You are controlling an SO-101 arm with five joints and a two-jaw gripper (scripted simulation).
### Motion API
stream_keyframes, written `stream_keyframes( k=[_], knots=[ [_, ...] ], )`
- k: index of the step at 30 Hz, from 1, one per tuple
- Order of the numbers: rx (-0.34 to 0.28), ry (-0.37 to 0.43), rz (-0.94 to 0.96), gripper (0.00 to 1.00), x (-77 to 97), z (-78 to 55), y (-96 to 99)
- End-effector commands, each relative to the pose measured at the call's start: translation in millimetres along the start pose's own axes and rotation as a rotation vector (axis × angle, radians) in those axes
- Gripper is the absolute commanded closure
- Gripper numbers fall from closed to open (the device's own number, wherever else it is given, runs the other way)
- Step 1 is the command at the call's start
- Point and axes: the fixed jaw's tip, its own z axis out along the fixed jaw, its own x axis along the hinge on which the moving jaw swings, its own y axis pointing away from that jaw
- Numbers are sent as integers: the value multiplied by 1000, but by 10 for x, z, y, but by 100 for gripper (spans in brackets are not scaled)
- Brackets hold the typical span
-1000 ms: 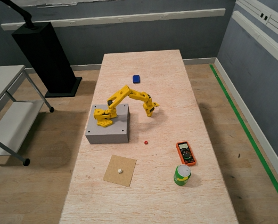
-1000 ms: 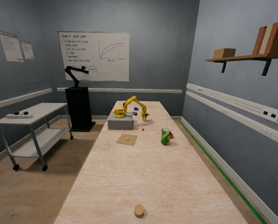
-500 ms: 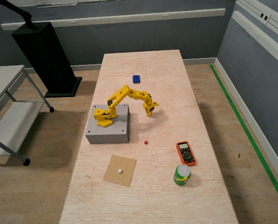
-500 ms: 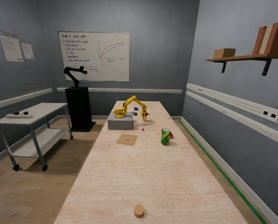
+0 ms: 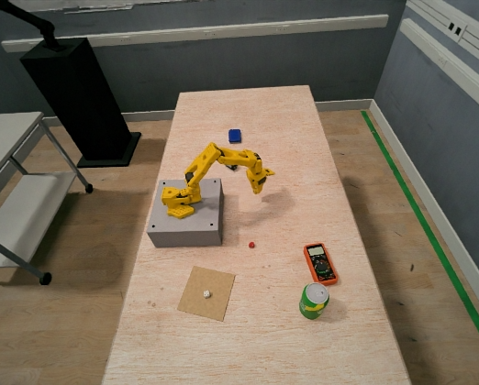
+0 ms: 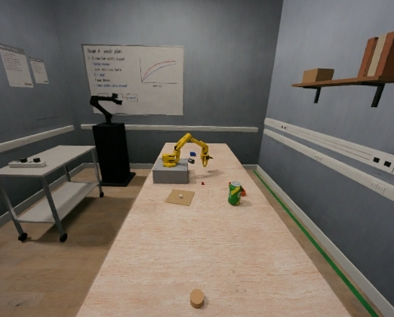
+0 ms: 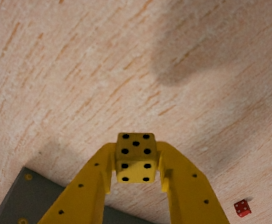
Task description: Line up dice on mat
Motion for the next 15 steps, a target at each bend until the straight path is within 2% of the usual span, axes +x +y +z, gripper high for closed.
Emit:
stream_keyframes(
  k=[1, 9, 15],
  knots=[
    [-3, 5, -2, 100, 18, -54, 25],
    [-3, 5, 6, 100, 24, -54, 5],
    [-2, 6, 86, 100, 83, -42, -186]
  ],
)
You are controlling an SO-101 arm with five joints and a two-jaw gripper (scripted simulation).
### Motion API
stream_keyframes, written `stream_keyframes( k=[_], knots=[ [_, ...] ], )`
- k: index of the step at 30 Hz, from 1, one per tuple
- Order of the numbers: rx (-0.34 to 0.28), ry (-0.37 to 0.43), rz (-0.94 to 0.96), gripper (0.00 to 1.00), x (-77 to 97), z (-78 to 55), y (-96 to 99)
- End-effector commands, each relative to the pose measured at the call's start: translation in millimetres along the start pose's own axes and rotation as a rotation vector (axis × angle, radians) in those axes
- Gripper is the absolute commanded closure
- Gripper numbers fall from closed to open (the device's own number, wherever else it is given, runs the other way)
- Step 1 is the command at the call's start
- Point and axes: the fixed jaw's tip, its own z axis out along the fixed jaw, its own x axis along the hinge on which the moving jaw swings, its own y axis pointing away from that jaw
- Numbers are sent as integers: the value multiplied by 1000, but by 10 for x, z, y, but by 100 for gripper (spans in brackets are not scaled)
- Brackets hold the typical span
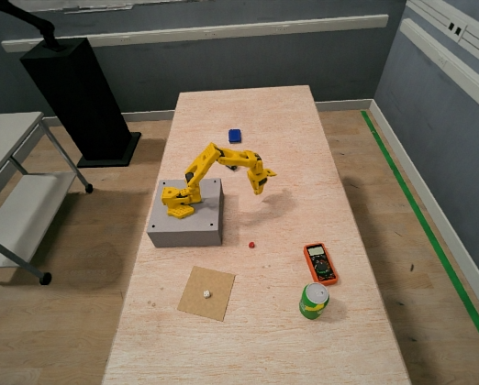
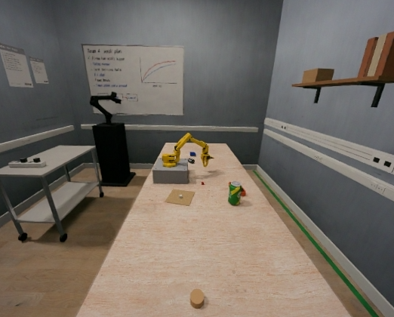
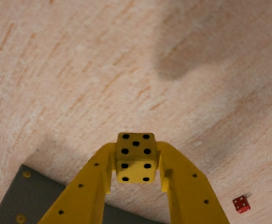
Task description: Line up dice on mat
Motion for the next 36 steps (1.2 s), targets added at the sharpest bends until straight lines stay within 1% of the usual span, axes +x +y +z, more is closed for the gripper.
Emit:
stream_keyframes(
  k=[1, 5, 7, 11, 15, 19, 29, 32, 36],
  knots=[
    [-3, 9, 81, 100, 79, -7, -173],
    [-2, 10, 181, 100, 175, 9, -406],
    [-2, 10, 181, 100, 175, 9, -406],
    [-1, 11, 282, 100, 294, 24, -630],
    [-1, 12, 356, 100, 396, 34, -785],
    [-1, 12, 389, 100, 445, 39, -853],
    [-1, 12, 407, 100, 474, 40, -890],
    [-1, 13, 444, 100, 533, 40, -962],
    [0, 14, 526, 100, 675, 41, -1116]
  ],
)
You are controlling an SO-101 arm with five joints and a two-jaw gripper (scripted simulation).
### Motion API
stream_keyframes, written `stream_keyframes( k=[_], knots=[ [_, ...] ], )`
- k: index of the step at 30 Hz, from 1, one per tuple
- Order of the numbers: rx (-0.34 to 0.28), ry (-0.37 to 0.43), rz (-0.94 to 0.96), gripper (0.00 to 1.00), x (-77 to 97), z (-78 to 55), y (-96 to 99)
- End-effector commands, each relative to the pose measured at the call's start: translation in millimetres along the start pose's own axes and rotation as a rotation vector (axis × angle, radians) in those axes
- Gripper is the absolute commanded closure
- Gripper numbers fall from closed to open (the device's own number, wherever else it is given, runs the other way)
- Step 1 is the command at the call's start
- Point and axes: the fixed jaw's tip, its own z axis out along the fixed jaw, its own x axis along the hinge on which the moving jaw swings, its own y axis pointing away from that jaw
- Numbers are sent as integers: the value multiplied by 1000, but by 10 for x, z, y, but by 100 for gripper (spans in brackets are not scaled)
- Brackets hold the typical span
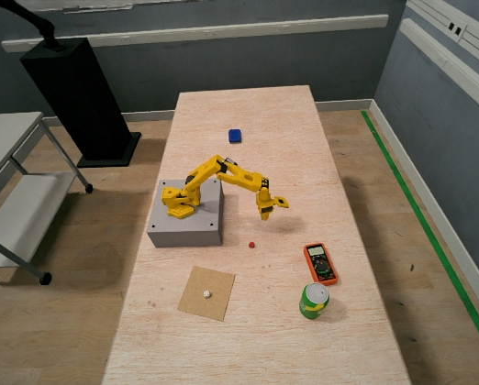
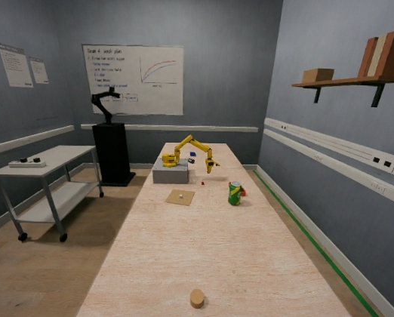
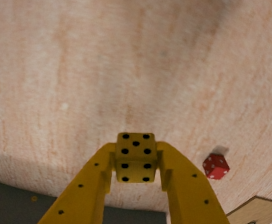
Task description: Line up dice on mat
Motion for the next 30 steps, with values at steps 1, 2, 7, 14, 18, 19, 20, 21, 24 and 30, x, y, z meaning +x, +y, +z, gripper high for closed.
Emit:
stream_keyframes(
  k=[1, 2, 7, 14, 18, 19, 20, 21, 24, 30],
  knots=[
    [-5, 16, 98, 100, 85, 30, -218],
    [-5, 17, 124, 100, 109, 31, -279],
    [-5, 18, 202, 100, 191, 33, -462],
    [-4, 20, 337, 100, 366, 35, -759],
    [-4, 20, 360, 100, 400, 35, -808],
    [-4, 20, 361, 100, 402, 35, -811],
    [-4, 20, 361, 100, 402, 35, -811],
    [-4, 20, 361, 100, 402, 35, -811],
    [-4, 20, 362, 100, 404, 36, -813],
    [-4, 21, 413, 100, 482, 37, -917]
  ],
)
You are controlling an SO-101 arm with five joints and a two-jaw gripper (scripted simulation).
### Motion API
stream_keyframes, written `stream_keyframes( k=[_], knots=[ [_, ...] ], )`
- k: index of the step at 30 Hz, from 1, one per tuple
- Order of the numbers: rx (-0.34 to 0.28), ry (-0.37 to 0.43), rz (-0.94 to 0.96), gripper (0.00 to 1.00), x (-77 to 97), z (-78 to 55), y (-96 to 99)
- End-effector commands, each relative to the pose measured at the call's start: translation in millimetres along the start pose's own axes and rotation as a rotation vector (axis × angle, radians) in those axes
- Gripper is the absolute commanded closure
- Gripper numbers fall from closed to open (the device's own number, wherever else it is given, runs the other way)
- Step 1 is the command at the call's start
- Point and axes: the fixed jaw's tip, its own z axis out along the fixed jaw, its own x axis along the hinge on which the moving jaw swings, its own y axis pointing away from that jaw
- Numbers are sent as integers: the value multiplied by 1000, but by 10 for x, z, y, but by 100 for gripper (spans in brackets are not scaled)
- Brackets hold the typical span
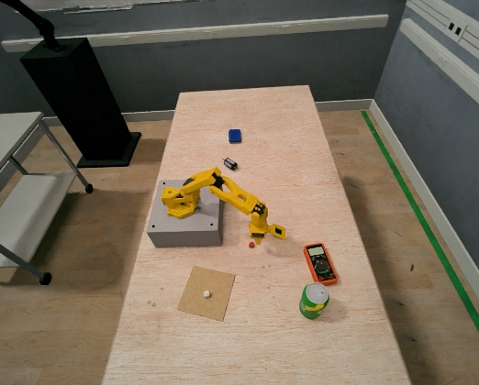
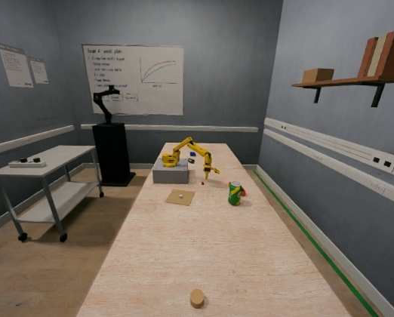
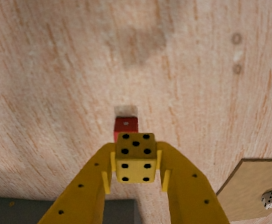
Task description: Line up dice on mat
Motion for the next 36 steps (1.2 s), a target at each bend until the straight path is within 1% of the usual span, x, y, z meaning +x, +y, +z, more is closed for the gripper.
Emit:
stream_keyframes(
  k=[1, 7, 9, 13, 17, 21, 30, 33, 36],
  knots=[
    [-6, 16, 64, 100, 61, 30, -135],
    [-6, 18, 206, 100, 203, 35, -475],
    [-6, 18, 206, 100, 203, 35, -475],
    [-6, 20, 307, 100, 332, 39, -702],
    [-7, 21, 381, 100, 442, 41, -860],
    [-7, 22, 414, 100, 495, 42, -928],
    [-7, 22, 425, 100, 514, 42, -952],
    [-7, 22, 454, 100, 562, 43, -1009],
    [-7, 23, 506, 100, 654, 45, -1110]
  ],
)
